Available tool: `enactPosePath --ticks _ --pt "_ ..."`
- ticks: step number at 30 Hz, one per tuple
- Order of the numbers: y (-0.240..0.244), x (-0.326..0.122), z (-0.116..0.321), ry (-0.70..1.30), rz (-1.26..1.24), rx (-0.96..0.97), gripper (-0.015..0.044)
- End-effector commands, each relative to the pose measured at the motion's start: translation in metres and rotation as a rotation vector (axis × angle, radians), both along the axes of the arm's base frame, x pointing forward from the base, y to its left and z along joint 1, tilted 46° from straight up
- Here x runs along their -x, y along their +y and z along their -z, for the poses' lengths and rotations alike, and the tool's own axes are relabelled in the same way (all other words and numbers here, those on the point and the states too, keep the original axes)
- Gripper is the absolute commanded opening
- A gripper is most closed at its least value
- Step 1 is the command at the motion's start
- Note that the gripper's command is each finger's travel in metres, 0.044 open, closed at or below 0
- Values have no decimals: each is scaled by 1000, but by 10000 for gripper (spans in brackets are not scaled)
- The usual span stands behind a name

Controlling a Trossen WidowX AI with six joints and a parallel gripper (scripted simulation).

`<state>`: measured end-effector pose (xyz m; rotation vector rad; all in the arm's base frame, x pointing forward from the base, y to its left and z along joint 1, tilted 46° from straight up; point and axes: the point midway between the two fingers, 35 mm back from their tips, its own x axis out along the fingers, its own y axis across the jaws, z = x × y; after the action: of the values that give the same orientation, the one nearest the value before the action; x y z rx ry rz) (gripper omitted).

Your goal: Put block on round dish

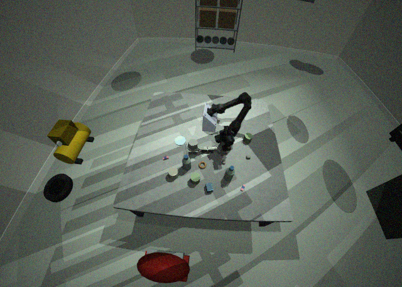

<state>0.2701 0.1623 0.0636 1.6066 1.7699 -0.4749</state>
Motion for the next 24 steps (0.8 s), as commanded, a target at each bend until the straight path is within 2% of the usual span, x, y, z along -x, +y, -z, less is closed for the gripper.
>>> enactPosePath --ticks 1,24 --pt "-5 -3 -4 -9 2 4 0" --pt "-27 -8 -22 -9 2 14 0"
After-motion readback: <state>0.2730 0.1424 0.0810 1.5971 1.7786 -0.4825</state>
